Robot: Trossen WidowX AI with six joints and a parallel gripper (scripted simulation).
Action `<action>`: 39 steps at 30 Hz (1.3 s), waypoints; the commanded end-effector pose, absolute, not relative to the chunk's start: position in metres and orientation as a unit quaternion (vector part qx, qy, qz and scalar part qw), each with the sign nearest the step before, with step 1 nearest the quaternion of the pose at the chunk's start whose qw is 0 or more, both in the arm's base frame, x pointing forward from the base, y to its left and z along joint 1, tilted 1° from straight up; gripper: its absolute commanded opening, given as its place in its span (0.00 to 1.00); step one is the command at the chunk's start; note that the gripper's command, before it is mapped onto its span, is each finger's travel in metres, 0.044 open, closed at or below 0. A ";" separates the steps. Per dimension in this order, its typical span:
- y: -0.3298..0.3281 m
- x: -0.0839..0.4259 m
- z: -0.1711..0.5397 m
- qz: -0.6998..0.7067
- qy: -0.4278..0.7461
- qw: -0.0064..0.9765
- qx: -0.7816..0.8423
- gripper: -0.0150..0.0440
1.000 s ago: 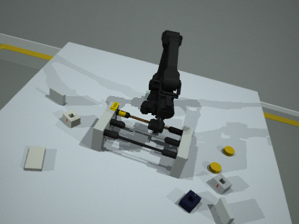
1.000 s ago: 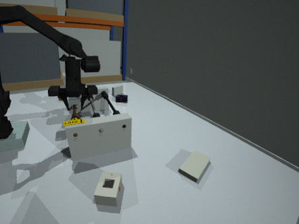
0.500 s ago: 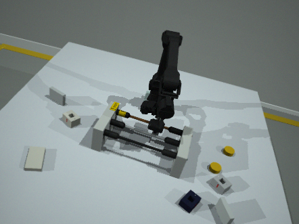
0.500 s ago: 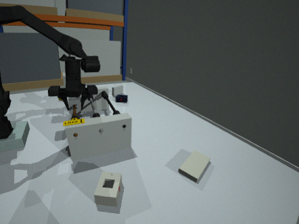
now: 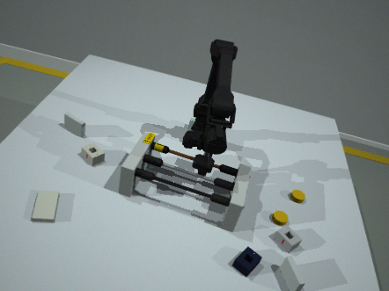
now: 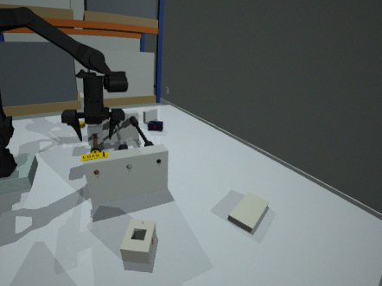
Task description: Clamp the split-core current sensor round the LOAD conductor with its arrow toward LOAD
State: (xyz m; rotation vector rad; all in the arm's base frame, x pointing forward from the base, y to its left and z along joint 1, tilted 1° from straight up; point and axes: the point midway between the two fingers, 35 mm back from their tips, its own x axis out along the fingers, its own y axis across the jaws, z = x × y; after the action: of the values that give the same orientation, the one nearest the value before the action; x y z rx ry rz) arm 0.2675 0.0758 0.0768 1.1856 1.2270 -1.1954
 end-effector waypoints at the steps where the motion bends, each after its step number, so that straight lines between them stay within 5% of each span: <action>1: 0.076 0.269 0.088 -0.493 0.507 0.506 0.493 1.00; 8: 0.076 0.261 0.177 -0.479 0.496 0.517 0.507 1.00; 39: 0.076 0.261 0.177 -0.479 0.496 0.517 0.507 1.00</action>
State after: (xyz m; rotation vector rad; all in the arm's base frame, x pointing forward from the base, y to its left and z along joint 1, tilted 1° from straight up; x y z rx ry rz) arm 0.2609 0.0765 0.1760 1.2158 1.1967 -1.1450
